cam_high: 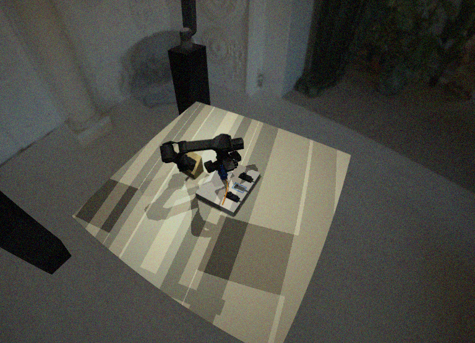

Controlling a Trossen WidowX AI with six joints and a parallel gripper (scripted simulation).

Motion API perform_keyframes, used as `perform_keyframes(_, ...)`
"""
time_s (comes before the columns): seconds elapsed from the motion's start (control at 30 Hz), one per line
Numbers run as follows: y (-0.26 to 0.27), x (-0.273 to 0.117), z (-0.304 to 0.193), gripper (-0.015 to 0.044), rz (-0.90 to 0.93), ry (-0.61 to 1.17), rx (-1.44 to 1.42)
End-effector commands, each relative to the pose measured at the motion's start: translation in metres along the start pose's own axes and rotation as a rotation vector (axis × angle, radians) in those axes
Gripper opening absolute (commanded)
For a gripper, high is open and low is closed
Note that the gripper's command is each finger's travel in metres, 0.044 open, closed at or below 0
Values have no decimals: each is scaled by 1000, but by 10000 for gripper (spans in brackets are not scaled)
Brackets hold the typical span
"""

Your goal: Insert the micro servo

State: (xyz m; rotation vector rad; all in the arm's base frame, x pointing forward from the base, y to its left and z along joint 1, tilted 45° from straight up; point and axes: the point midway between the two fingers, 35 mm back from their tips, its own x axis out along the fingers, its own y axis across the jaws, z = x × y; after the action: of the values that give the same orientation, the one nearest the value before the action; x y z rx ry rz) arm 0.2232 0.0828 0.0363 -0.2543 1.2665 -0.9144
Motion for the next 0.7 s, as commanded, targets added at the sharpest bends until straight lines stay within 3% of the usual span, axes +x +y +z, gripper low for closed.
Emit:
perform_keyframes(0.0, 2, -1, 0, 0, 8, 2, -132)
perform_keyframes(0.4, 2, -1, 0, 0, 8, 1, -529)
perform_keyframes(0.67, 3, -1, 2, 0, 8, 1, -551)
